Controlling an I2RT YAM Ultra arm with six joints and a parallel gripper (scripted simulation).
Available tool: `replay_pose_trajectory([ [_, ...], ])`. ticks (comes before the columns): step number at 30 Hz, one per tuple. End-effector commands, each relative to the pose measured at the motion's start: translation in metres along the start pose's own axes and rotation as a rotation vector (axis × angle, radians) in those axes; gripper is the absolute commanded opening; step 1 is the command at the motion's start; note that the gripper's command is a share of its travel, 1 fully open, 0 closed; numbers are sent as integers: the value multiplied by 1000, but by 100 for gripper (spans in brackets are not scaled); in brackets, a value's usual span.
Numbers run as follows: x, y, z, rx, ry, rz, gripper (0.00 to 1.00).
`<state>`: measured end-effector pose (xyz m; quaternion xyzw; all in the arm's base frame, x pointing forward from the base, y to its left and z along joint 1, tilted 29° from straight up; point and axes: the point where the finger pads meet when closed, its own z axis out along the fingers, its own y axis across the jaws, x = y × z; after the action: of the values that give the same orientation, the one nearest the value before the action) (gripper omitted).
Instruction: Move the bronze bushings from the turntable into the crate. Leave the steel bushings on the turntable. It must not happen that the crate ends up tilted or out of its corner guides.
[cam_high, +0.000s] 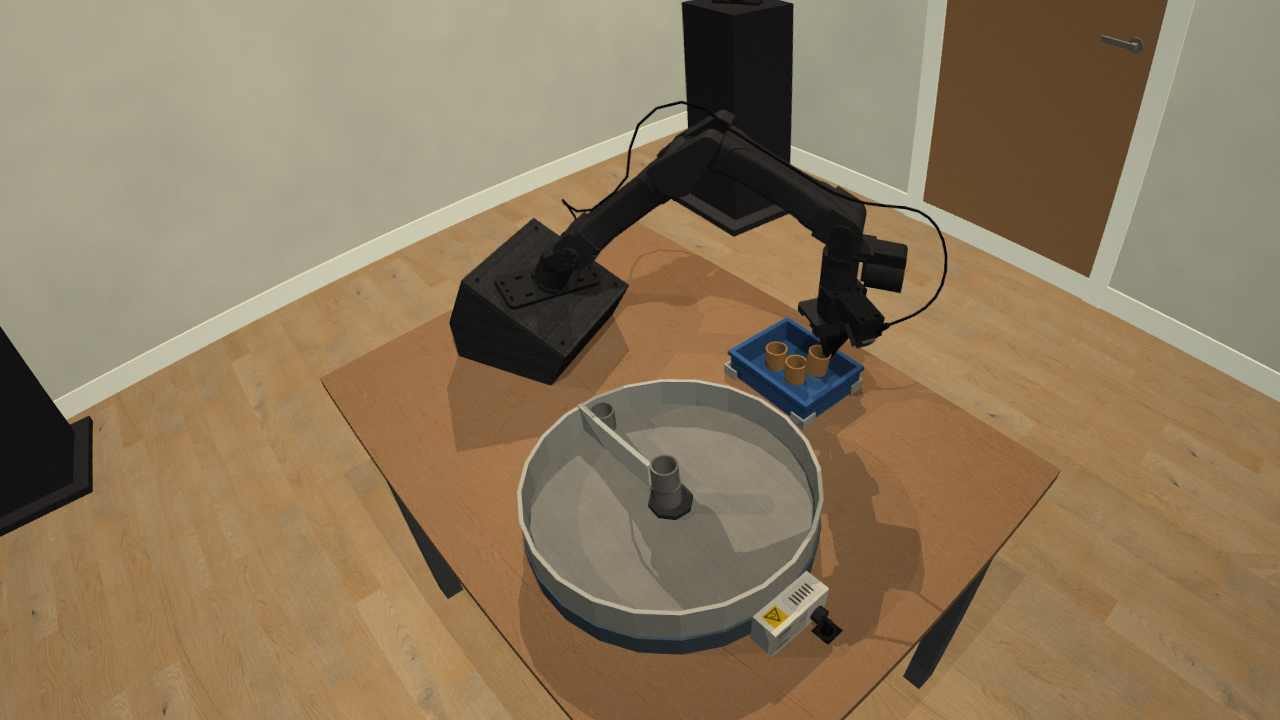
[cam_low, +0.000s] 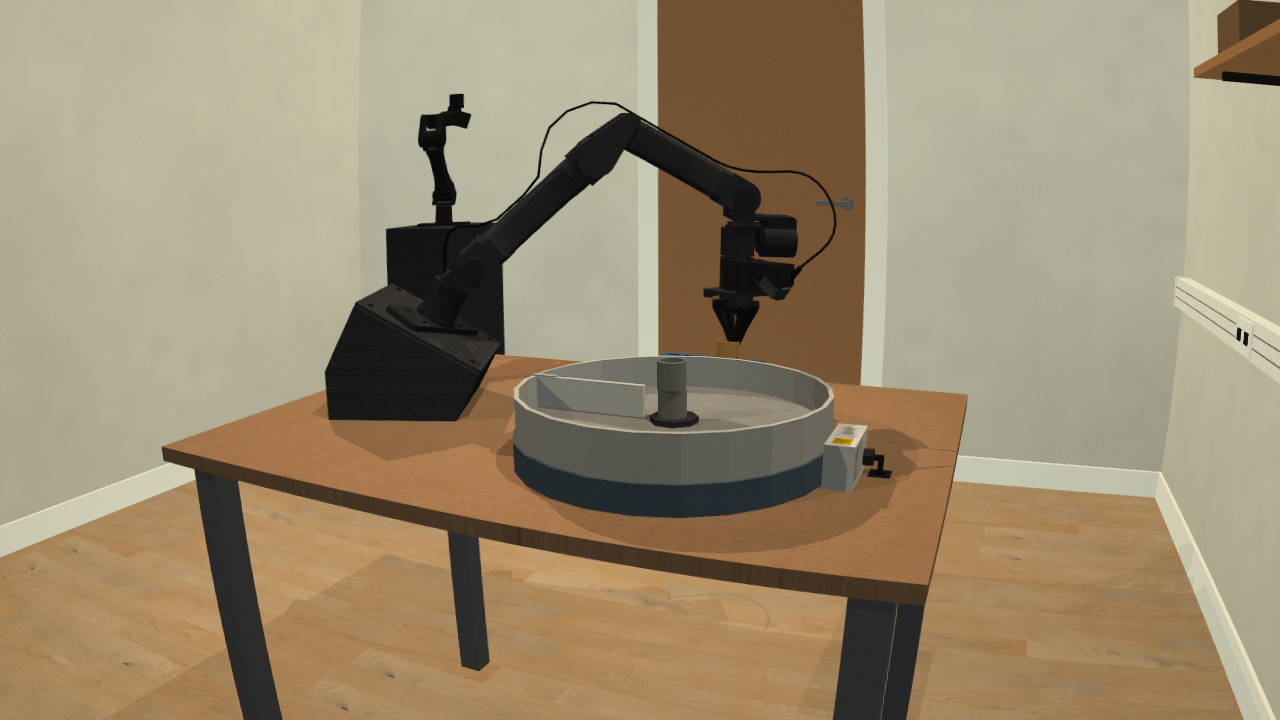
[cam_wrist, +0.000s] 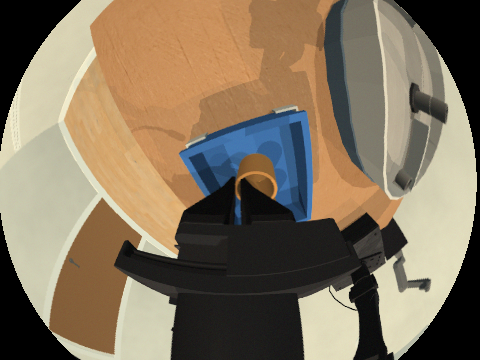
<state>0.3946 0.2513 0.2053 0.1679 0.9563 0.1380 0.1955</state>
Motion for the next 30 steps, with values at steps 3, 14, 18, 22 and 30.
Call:
replay_pose_trajectory([
  [3, -11, 15, -24, -64, -49, 8, 0],
  [14, -11, 15, -23, -63, -49, 8, 0],
  [18, -10, 15, -15, -54, -41, 7, 0],
  [22, -11, 15, -22, -62, -47, 8, 0],
  [30, -11, 15, -23, -62, -47, 8, 0],
])
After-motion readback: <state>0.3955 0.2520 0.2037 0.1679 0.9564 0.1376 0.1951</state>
